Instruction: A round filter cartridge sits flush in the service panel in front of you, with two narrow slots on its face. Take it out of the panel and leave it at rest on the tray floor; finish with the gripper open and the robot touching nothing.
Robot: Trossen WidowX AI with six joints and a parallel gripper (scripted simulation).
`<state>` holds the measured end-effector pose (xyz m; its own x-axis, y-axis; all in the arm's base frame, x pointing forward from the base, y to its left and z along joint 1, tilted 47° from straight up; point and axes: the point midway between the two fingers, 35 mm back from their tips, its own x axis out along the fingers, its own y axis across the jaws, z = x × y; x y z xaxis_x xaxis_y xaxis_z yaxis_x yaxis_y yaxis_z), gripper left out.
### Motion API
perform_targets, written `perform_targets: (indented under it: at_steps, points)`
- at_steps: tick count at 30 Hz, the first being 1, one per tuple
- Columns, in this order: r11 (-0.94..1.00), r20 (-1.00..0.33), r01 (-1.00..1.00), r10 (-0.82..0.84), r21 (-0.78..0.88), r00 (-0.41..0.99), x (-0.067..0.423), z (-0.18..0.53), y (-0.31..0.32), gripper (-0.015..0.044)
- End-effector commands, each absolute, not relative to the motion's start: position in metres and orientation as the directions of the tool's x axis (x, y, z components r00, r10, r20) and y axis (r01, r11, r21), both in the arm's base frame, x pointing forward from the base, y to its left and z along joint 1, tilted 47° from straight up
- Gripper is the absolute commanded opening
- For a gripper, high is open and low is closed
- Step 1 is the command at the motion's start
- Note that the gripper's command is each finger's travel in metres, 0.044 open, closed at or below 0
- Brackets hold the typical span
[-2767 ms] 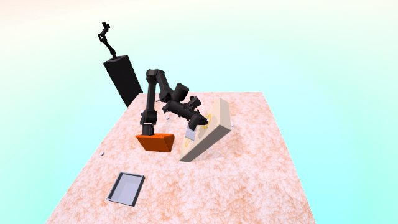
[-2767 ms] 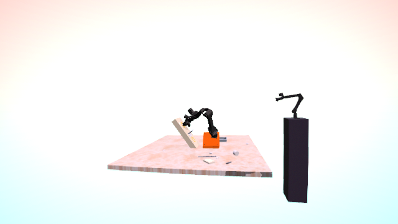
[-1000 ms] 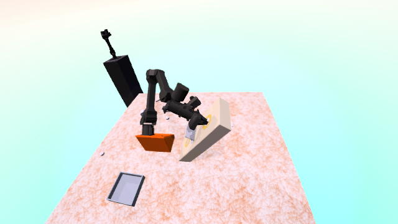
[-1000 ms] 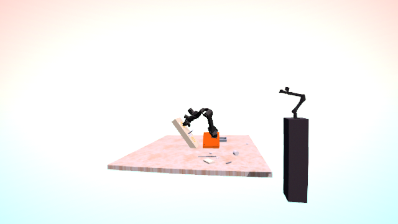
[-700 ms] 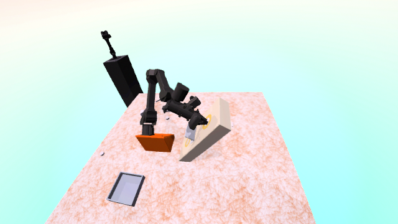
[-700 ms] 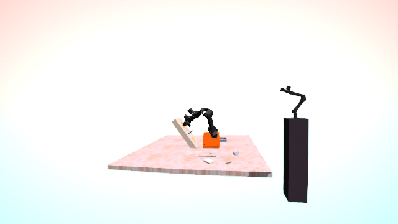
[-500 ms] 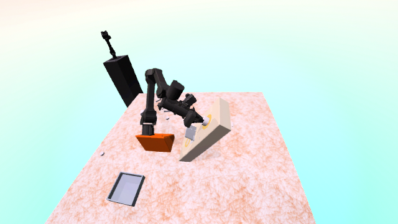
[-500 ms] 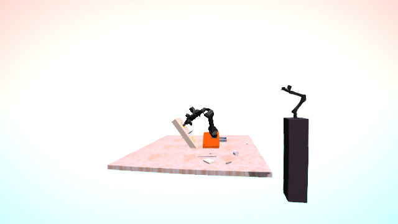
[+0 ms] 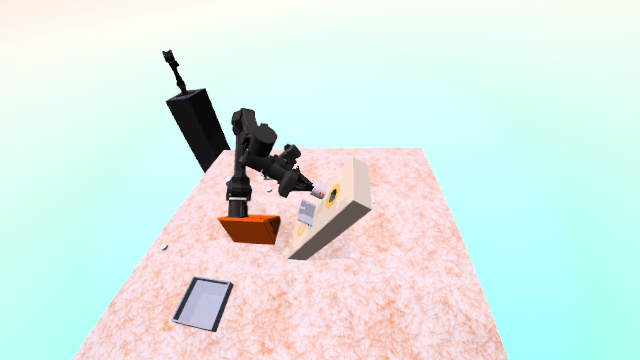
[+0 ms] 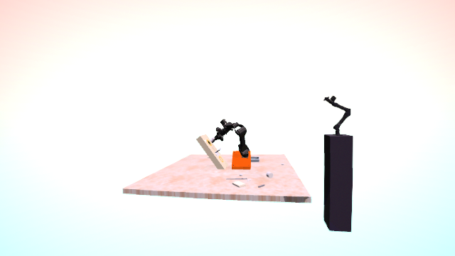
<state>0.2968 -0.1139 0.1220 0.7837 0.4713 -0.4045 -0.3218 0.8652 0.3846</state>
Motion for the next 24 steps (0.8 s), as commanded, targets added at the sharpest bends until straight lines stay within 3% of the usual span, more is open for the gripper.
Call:
perform_targets:
  at_steps: [1,22,24]
  points:
    - [0.866,-0.401,-0.327,0.472,0.379,0.785,0.292,0.118,-0.109,0.0]
    - [0.865,-0.401,-0.327,0.473,0.38,0.785,0.257,0.078,-0.068,0.0]
    - [0.863,-0.4,-0.331,0.477,0.382,0.783,0.26,0.081,-0.071,0.0053]
